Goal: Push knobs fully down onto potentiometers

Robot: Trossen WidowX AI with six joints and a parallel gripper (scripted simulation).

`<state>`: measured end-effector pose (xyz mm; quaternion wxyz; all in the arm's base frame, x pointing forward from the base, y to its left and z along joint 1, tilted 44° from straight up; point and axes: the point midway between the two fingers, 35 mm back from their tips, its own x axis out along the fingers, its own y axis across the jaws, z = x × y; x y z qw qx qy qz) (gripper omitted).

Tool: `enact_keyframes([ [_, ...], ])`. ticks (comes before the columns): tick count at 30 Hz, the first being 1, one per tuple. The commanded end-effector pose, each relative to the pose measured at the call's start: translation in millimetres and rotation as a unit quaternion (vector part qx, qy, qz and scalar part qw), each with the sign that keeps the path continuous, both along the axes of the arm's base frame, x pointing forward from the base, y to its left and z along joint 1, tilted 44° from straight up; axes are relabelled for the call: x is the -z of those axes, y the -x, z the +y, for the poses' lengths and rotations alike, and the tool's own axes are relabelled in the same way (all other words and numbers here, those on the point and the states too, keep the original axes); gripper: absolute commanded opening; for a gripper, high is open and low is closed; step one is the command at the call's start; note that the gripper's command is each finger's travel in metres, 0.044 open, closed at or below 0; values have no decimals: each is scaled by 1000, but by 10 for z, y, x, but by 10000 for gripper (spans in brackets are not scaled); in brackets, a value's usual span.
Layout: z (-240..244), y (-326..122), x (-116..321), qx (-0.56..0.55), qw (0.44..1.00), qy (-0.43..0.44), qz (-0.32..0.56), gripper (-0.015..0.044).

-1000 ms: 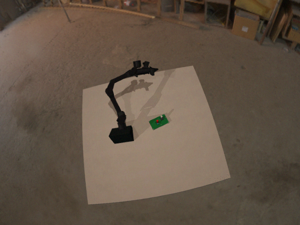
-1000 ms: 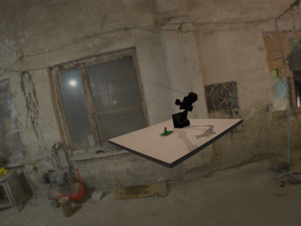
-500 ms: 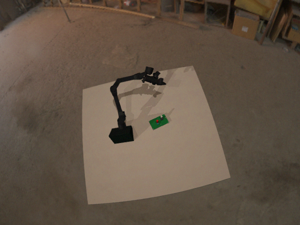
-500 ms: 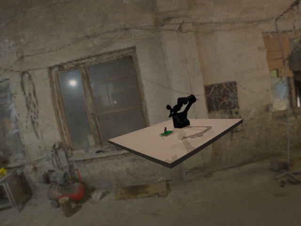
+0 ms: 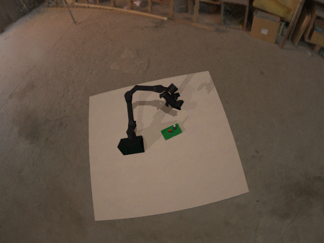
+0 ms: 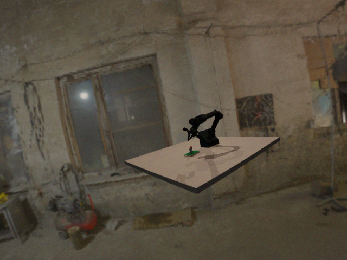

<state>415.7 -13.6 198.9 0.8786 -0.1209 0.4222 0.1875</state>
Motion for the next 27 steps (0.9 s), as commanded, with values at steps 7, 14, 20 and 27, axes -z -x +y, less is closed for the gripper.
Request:
enact_keyframes([
  [7, -293, 367, 688, -76, 989, -42, 117, 0],
  [14, -442, 722, 1055, -128, 969, -119, 176, 0],
  [20, -522, 996, 1236, -157, 947, -202, 194, 0],
  [27, -409, 1003, 1376, -159, 945, -211, 194, 0],
])
